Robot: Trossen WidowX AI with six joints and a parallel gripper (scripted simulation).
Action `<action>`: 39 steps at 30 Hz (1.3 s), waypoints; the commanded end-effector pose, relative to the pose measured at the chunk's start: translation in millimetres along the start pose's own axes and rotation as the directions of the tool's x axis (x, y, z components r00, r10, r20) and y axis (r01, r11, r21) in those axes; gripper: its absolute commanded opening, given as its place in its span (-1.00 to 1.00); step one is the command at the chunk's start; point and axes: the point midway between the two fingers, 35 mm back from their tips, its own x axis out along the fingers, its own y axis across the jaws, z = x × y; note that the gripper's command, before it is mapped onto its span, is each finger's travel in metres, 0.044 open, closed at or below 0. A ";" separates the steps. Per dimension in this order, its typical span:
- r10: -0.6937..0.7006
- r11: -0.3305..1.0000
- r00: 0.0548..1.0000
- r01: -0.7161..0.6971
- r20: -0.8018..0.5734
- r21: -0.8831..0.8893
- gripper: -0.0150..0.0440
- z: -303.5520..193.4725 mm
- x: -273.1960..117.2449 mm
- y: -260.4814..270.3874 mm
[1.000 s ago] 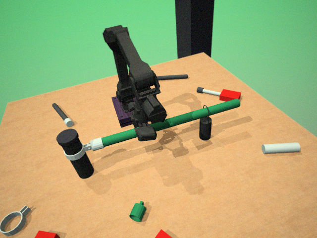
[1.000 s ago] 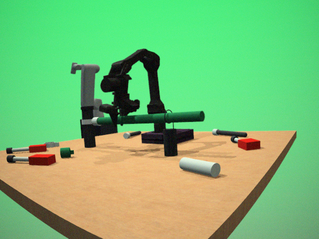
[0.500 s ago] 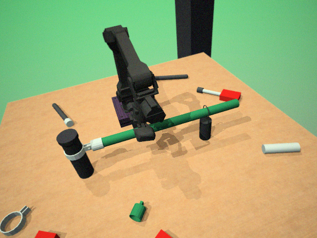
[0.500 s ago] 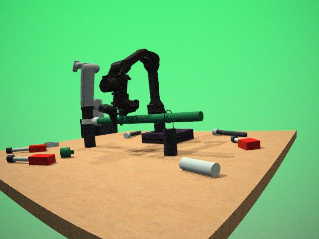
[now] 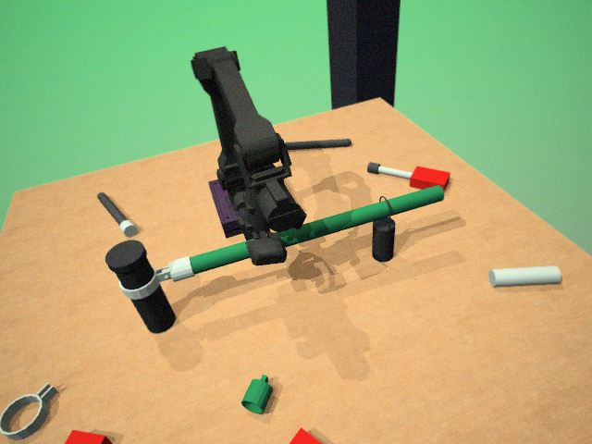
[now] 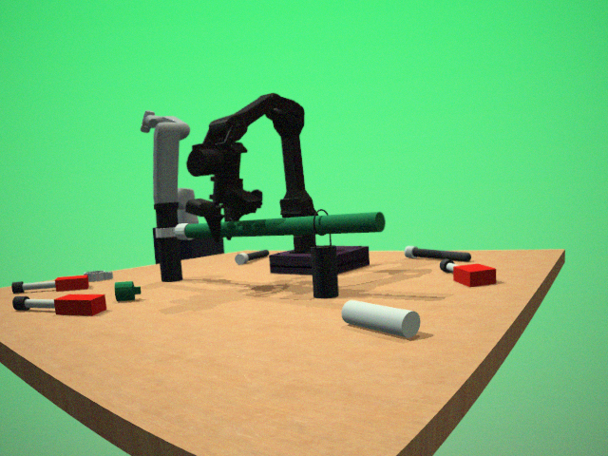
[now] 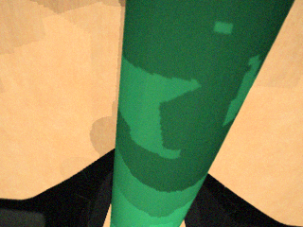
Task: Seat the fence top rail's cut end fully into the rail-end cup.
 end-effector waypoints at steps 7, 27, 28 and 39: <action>-0.003 1.000 1.000 0.003 -0.012 0.002 -0.49 -8.4 0.5 -0.3; -0.003 1.000 1.000 0.003 -0.013 0.002 -0.49 -17.7 2.4 -0.7; -0.003 1.000 1.000 0.003 -0.013 0.002 -0.49 -18.2 2.6 -0.6; -0.003 1.000 1.000 0.003 -0.014 0.002 -0.49 -23.1 3.4 -0.9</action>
